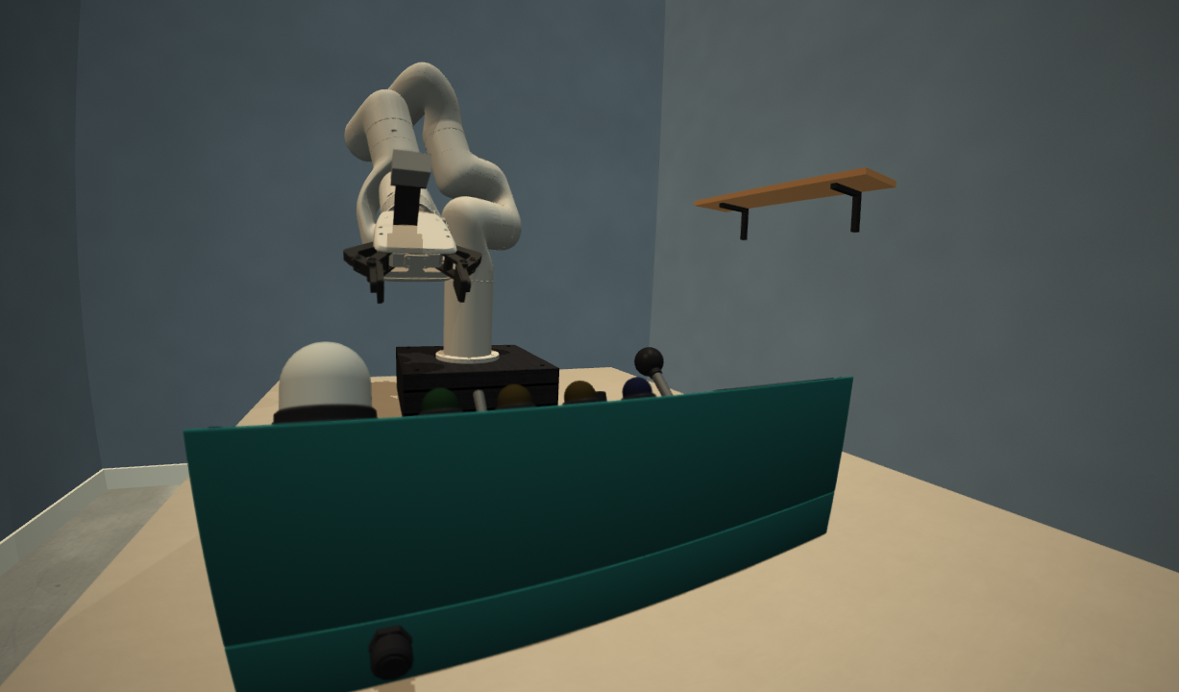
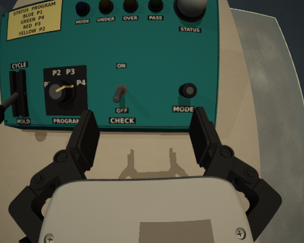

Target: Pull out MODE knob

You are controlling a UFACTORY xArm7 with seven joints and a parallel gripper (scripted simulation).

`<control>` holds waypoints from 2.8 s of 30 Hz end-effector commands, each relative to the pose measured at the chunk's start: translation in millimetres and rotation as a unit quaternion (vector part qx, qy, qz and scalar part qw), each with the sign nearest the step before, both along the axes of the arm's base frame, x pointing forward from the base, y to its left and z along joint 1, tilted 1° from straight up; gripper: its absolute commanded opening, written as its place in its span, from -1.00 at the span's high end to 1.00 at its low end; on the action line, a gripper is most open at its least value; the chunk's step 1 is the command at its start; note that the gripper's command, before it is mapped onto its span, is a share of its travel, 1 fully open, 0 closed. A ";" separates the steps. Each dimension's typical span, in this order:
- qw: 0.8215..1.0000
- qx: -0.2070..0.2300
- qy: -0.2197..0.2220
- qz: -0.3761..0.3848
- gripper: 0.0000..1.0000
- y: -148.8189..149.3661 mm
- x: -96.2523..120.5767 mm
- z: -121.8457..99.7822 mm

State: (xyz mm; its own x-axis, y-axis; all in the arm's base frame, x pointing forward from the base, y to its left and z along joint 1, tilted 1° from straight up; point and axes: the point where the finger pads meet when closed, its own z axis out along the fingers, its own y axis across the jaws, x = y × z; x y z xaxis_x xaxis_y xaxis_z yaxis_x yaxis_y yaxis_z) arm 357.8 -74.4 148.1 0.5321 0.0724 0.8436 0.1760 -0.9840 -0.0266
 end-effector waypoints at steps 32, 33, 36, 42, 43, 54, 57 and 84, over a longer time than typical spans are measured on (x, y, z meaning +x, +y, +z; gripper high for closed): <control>1.000 0.000 -0.001 0.000 -1.00 -1.0 -5.3 13.1; 1.000 0.000 -0.001 0.000 -1.00 -1.0 -5.6 13.7; 1.000 0.000 -0.001 0.000 -1.00 -1.0 -6.4 15.5; 1.000 0.000 -0.001 0.000 -1.00 -1.2 -7.3 17.5; 1.000 0.000 -0.001 0.000 -1.00 -1.3 -7.4 17.6; 1.000 -0.004 0.014 0.002 -1.00 -4.4 -4.5 13.8; 0.998 -0.017 0.059 0.008 -1.00 -14.7 4.6 3.1; 0.961 -0.055 0.271 -0.015 -1.00 -59.9 36.3 11.2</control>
State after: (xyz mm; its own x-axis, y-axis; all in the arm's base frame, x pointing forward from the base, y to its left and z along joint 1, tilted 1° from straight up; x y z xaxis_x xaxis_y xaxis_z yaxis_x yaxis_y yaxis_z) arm 390.4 -129.4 153.0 0.8697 0.1282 0.4766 0.1452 -0.9894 0.0011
